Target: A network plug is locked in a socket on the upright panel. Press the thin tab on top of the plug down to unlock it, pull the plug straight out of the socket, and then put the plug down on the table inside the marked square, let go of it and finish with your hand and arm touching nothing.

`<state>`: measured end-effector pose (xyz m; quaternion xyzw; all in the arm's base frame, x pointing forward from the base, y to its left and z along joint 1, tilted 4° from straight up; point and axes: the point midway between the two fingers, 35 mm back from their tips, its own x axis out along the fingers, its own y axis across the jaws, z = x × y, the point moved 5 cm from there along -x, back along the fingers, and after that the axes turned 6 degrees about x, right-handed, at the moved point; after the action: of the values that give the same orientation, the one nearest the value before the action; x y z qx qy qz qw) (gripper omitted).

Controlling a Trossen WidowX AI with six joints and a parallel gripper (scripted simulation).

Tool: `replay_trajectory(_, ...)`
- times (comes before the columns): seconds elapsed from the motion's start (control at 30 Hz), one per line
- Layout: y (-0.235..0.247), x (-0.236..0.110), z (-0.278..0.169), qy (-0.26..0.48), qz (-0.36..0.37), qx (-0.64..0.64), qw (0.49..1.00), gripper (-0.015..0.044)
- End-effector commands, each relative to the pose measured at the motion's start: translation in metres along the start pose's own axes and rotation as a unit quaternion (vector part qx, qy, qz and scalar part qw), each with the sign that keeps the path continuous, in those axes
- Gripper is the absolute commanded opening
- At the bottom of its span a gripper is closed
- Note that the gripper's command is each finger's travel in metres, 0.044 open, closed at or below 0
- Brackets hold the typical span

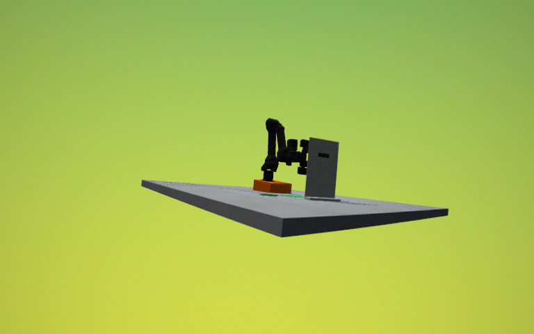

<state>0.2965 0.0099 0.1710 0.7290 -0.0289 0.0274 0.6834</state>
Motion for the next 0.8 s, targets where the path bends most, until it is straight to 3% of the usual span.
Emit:
replay_trajectory(0.0, 0.002, 0.008, 0.001, 0.002, 0.003, 0.003, 1.0, 0.0156)
replay_trajectory(0.77, 0.004, 0.043, 0.01, 0.002, 0.005, 0.003, 1.0, 0.0156)
